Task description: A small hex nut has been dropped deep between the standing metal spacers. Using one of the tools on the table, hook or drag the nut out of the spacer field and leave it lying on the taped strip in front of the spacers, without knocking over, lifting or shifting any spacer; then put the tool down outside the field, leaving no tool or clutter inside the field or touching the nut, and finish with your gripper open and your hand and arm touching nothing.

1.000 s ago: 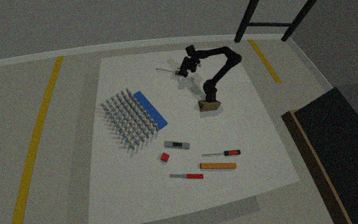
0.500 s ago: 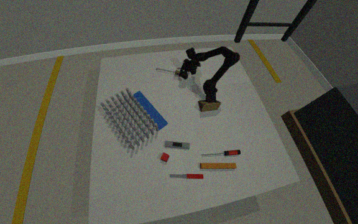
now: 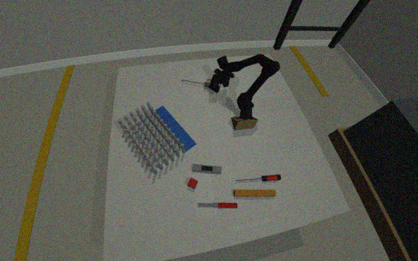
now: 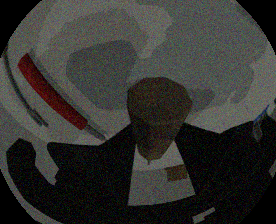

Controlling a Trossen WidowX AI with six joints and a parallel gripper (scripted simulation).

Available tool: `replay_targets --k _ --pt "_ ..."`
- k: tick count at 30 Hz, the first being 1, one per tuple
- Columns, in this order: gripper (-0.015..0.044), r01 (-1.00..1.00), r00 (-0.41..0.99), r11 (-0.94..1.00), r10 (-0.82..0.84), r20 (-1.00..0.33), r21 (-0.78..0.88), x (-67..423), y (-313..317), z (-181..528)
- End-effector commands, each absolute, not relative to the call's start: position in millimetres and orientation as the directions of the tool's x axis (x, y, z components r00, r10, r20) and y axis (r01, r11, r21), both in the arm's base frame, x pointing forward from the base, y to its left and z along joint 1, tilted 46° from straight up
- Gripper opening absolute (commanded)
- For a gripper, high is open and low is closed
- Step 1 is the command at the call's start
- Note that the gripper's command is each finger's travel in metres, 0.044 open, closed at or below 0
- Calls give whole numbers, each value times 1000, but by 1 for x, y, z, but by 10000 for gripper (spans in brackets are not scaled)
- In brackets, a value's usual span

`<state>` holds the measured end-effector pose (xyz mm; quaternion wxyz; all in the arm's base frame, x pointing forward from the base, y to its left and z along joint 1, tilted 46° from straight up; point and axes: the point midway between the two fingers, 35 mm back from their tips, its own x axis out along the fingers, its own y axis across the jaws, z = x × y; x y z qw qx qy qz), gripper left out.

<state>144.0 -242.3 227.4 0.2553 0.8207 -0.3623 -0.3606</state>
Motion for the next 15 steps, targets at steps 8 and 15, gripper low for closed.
replay_targets --k 8,15 --pt "0 -377 503 -591 -777 -378 713 161 -229 252" --pt "0 -386 497 -618 -765 -410 685 169 -213 262"
